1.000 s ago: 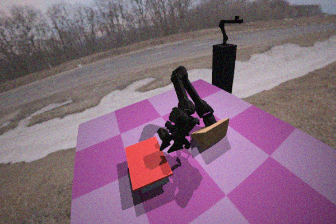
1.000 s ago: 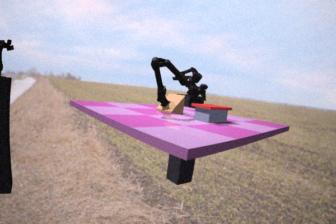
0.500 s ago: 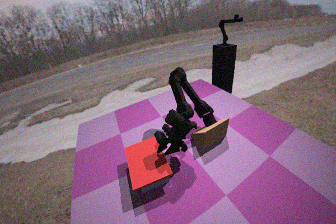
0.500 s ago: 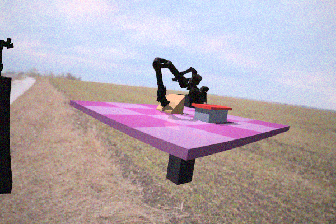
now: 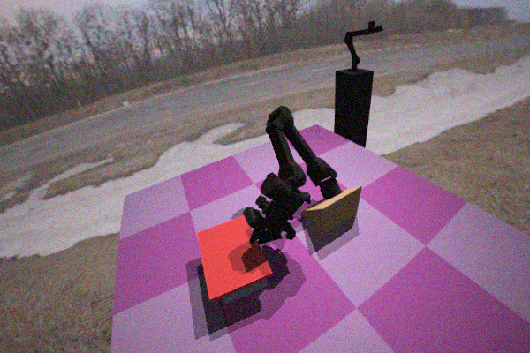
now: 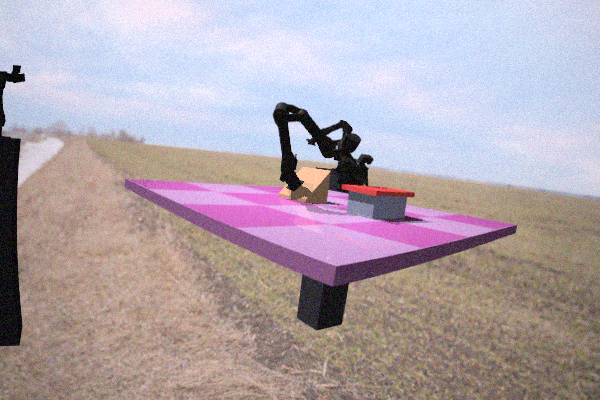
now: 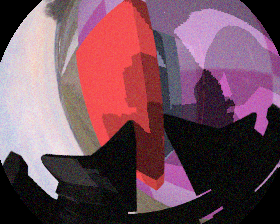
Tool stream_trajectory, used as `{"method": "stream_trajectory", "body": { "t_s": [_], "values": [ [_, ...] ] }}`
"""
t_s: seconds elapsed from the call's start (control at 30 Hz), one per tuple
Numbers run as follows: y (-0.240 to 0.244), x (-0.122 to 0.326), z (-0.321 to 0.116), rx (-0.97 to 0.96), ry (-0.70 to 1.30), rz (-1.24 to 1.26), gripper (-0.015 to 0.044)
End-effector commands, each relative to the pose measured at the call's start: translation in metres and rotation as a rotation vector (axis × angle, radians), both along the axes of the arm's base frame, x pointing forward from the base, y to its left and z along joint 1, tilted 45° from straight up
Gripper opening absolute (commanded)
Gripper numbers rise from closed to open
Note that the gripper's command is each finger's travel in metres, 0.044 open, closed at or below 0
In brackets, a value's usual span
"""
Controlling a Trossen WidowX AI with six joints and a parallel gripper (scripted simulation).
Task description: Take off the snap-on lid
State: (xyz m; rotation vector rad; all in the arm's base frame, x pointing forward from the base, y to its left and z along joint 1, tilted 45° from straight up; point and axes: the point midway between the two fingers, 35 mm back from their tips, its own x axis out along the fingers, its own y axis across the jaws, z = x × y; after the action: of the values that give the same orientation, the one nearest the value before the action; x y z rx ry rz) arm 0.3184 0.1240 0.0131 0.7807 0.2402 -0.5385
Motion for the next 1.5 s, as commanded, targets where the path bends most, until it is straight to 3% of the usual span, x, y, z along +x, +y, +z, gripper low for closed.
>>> {"method": "stream_trajectory", "body": {
  "t_s": [0.0,1.47],
  "values": [
    [0.0001,-0.0002,-0.0012,-0.001,0.005,0.004,0.0000],
    [0.0059,-0.0019,0.0065,0.000,0.000,0.000,0.0000]
  ]
}}
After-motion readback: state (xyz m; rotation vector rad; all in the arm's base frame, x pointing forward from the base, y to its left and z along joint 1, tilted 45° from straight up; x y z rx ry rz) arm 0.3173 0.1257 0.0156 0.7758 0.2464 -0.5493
